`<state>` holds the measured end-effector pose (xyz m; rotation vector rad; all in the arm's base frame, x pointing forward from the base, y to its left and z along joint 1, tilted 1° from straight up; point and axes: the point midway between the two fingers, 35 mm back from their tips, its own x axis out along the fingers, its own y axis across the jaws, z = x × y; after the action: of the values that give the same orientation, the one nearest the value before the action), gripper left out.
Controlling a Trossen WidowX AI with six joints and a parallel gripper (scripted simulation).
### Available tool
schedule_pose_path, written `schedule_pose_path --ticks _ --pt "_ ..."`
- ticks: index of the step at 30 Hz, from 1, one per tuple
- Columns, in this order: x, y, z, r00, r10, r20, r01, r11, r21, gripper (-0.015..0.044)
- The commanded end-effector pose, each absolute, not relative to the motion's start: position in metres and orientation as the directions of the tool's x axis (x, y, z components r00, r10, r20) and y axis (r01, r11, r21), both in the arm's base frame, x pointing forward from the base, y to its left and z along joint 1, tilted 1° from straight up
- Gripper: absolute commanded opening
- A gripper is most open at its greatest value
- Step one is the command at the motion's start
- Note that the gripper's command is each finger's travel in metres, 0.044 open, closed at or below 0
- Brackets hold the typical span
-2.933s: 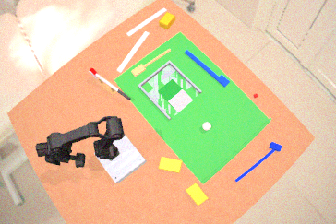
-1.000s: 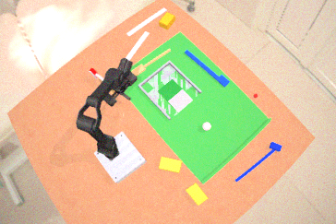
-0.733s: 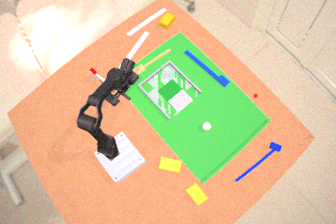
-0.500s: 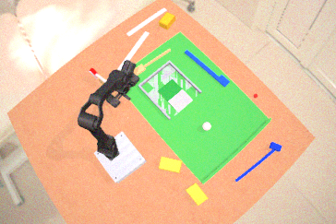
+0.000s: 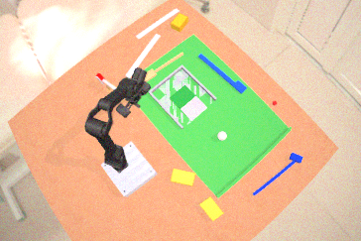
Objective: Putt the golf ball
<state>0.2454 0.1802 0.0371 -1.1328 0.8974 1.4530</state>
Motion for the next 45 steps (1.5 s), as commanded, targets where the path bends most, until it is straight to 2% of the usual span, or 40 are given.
schedule_pose_path --ticks 1,18,33,40,45 --pt "0.245 0.179 0.03 -0.02 0.269 -0.963 -0.982 -0.184 -0.031 0.044" --pt "0.245 0.179 0.012 -0.02 0.269 -0.963 -0.982 -0.184 -0.031 0.044" --pt "0.246 0.18 0.015 -0.015 0.275 -0.961 -0.983 -0.18 -0.037 0.0046" --pt "0.246 0.18 0.016 -0.015 0.275 -0.961 -0.983 -0.18 -0.037 0.0" --pt "0.248 0.182 0.036 -0.015 0.275 -0.961 -0.983 -0.18 -0.036 0.0"
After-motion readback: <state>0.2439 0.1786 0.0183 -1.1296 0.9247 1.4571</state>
